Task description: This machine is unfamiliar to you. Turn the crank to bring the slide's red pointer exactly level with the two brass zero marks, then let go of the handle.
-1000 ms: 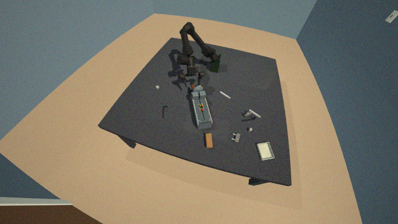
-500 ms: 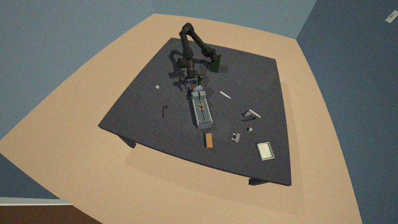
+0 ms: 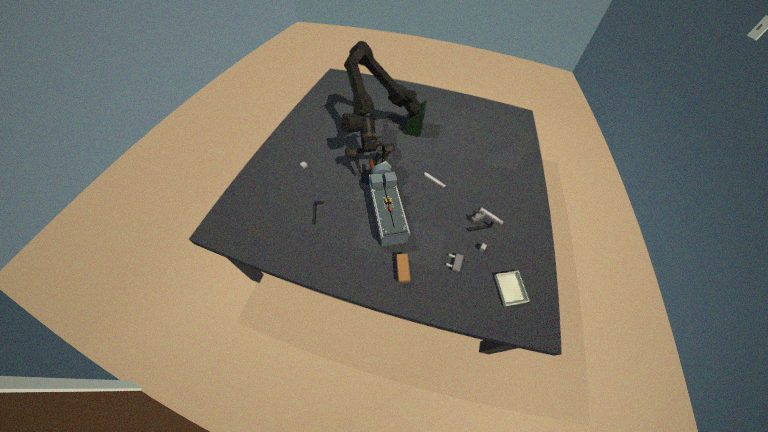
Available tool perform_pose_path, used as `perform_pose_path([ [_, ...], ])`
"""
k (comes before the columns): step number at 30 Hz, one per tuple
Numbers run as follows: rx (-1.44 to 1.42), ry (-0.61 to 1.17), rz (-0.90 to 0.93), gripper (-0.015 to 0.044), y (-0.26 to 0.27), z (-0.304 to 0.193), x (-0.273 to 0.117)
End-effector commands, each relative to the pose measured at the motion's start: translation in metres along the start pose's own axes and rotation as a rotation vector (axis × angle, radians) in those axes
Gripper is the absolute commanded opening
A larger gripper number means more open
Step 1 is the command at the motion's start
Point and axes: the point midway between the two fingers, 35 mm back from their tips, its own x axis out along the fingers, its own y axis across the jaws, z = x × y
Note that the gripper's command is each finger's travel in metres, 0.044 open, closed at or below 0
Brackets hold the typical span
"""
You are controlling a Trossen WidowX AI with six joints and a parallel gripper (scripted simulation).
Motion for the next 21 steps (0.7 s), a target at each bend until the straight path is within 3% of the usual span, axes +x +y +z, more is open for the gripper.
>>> perform_pose_path([
  [1, -0.005, 0.001, 0.011, 0.0361, 0.0036, -0.0024, 0.0024],
  [15, -0.005, 0.001, 0.011, 0.0000, 0.0036, -0.0024, 0.0024],
  [21, -0.005, 0.001, 0.011, 0.0000, 0.0030, -0.0025, 0.0021],
])
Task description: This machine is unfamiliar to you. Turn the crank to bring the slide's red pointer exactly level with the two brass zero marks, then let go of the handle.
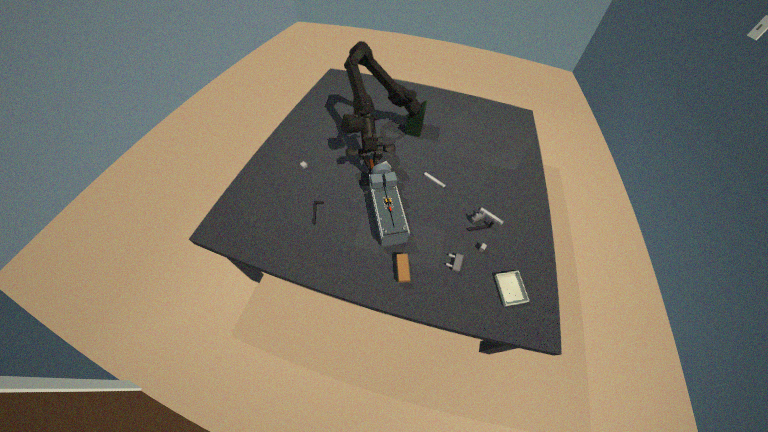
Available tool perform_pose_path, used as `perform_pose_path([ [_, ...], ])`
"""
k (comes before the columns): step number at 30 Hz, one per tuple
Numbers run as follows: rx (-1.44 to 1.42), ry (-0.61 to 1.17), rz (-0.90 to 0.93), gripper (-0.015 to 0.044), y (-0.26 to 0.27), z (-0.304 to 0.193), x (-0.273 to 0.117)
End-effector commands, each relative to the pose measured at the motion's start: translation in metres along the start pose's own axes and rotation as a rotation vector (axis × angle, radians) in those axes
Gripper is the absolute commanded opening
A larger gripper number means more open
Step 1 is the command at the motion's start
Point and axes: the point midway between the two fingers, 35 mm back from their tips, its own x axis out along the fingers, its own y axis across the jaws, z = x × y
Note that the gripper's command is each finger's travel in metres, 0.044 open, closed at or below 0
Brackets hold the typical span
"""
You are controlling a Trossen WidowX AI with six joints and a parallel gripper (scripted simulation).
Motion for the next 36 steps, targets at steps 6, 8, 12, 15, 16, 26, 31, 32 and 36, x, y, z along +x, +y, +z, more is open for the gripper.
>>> perform_pose_path([
  [6, -0.003, -0.001, 0.001, 0.0000, 0.001, -0.001, 0.001],
  [8, -0.003, -0.001, 0.001, 0.0000, 0.002, -0.002, 0.002],
  [12, -0.003, -0.001, 0.002, 0.0000, 0.004, -0.004, 0.004],
  [15, -0.004, -0.001, 0.002, 0.0000, 0.006, -0.007, 0.007],
  [16, -0.004, -0.001, 0.002, 0.0000, 0.007, -0.007, 0.008],
  [26, -0.004, -0.001, 0.002, 0.0000, 0.011, -0.009, 0.010],
  [31, -0.004, -0.001, 0.002, 0.0000, 0.012, -0.010, 0.011],
  [32, -0.004, -0.001, 0.002, 0.0000, 0.013, -0.010, 0.011],
  [36, -0.004, -0.001, 0.002, 0.0000, 0.014, -0.010, 0.011],
])
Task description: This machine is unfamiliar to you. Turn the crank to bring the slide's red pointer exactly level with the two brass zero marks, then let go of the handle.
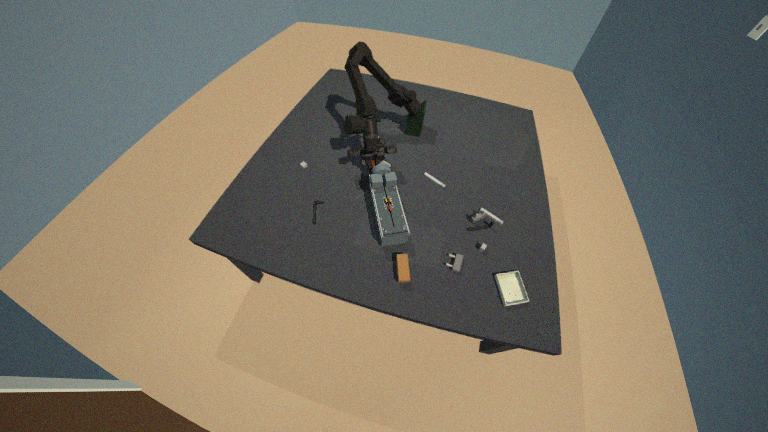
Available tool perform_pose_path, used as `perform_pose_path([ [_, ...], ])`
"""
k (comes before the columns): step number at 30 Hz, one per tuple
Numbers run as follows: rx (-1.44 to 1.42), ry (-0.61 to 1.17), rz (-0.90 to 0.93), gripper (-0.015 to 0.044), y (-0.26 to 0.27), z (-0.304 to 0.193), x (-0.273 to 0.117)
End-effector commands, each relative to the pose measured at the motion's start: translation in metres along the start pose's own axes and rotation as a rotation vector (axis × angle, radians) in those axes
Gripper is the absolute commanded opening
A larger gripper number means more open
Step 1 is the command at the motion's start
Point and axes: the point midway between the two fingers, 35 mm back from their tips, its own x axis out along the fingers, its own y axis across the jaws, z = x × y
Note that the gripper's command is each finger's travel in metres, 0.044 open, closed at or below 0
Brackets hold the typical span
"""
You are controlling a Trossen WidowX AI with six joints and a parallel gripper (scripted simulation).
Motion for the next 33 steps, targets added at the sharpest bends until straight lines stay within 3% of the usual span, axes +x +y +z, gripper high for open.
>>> perform_pose_path([
  [1, -0.003, 0.013, 0.018, 0.0000, 0.0068, -0.0045, 0.0046],
  [33, -0.003, 0.013, 0.019, 0.0000, 0.0116, -0.0060, 0.0063],
])
